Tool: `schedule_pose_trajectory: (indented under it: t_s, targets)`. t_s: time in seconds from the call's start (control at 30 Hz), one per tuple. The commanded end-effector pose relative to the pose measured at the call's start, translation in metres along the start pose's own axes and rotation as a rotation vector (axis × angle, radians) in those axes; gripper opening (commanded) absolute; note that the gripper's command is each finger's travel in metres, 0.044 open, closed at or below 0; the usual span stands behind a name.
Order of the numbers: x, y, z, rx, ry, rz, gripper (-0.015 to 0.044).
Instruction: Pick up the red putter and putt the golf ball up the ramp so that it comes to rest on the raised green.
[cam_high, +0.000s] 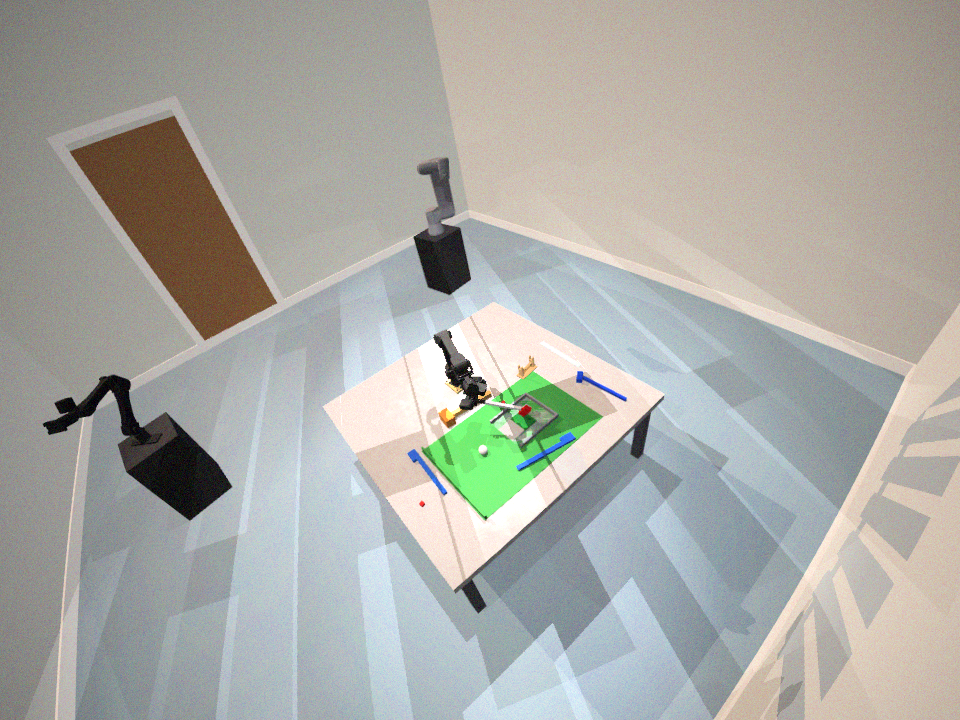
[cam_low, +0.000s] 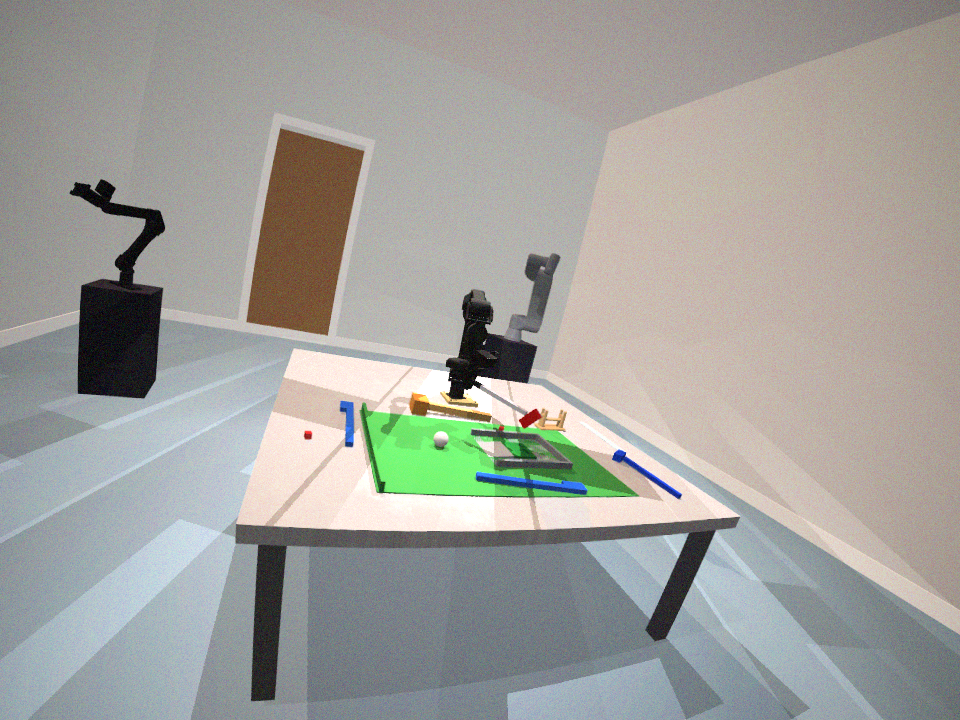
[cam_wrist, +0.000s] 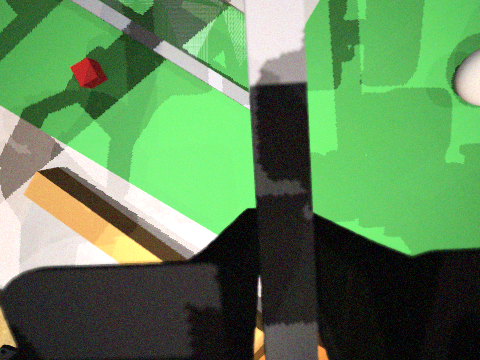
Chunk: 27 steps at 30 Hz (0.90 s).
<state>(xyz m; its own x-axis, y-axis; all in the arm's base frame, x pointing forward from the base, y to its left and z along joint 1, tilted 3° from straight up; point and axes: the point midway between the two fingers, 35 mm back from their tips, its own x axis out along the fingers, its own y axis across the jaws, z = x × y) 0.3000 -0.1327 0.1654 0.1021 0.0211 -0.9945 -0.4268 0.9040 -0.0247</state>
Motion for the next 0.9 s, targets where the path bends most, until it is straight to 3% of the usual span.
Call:
schedule_pose_trajectory:
  t_s: [0.0, 0.87]
  targets:
    - [-0.004, -0.018, -0.015, 0.081, 0.013, -0.016, 0.0000]
    - [-0.029, -0.093, -0.153, 0.599, 0.124, -0.080, 0.0000]
